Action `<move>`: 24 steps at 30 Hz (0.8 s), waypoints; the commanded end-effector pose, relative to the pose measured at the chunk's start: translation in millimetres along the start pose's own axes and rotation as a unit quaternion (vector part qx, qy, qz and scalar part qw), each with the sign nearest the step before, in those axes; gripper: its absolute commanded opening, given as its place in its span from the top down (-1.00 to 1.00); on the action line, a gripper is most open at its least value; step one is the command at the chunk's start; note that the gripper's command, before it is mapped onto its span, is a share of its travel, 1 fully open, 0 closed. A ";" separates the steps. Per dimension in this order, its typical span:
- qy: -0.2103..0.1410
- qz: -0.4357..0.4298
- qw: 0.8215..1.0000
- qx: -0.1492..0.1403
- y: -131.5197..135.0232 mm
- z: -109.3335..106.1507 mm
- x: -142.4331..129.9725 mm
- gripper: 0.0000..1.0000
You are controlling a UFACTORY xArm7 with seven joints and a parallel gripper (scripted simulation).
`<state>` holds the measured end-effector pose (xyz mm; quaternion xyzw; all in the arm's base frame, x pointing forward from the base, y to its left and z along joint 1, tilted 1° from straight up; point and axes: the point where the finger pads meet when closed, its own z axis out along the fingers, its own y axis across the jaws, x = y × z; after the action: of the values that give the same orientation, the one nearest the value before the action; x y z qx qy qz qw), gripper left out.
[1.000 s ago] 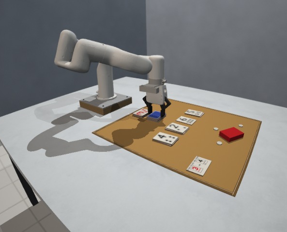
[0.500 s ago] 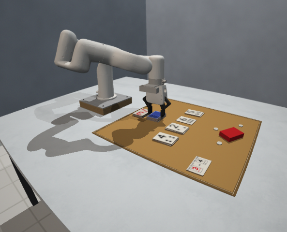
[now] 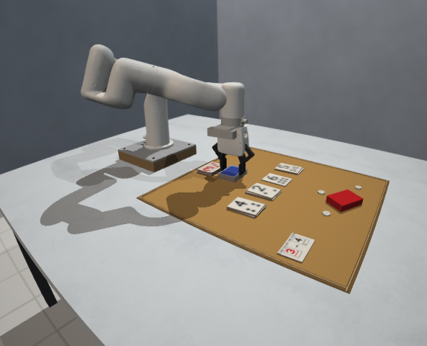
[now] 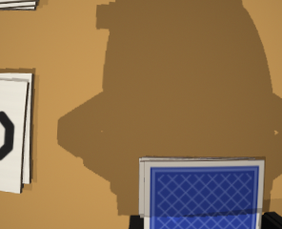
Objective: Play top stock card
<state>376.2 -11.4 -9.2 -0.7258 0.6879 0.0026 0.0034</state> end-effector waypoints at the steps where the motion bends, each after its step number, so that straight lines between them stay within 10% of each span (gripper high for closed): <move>1: 0.000 0.000 1.000 0.002 -1.0 -1.2 0.0 -0.48; 24: 0.000 0.000 1.000 0.002 -1.0 -13.2 0.0 -0.48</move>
<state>376.3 -11.5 1.6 -0.7258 0.6879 0.0024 0.0035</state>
